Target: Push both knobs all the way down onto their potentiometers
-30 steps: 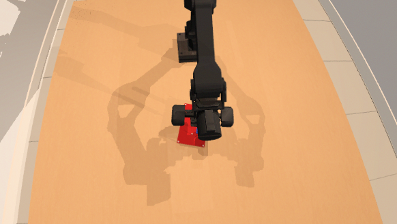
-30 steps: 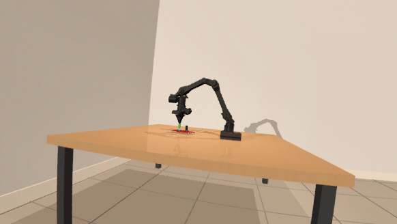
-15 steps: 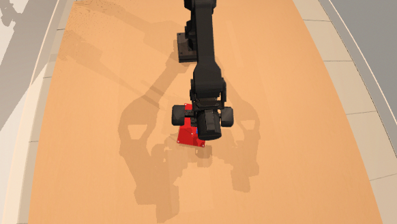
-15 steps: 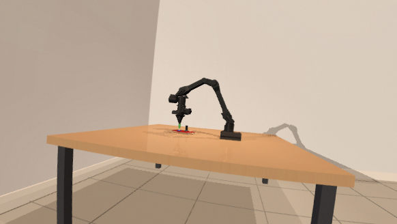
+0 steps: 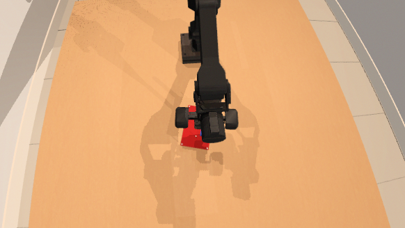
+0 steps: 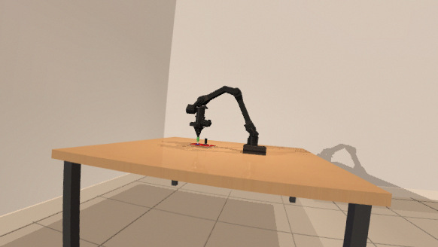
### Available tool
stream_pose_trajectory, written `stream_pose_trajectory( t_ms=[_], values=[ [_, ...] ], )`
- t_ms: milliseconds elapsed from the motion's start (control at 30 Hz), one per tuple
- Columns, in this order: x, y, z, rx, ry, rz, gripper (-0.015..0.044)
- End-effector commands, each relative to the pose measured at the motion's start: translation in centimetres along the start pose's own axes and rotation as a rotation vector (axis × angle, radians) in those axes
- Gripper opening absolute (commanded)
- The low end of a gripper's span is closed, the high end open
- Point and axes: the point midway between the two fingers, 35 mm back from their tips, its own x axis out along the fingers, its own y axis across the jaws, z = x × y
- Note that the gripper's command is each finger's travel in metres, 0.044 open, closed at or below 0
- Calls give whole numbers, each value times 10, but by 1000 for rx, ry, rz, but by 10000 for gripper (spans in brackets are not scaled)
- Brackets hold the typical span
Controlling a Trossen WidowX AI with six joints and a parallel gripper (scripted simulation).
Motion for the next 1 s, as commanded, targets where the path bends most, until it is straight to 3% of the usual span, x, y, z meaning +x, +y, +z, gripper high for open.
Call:
stream_pose_trajectory(
  t_ms=[0, 967],
  values=[
    [17, 0, -1, -3, -16, -1, 0],
    [22, 0, -1, -3, -16, -1, 0]
  ],
)
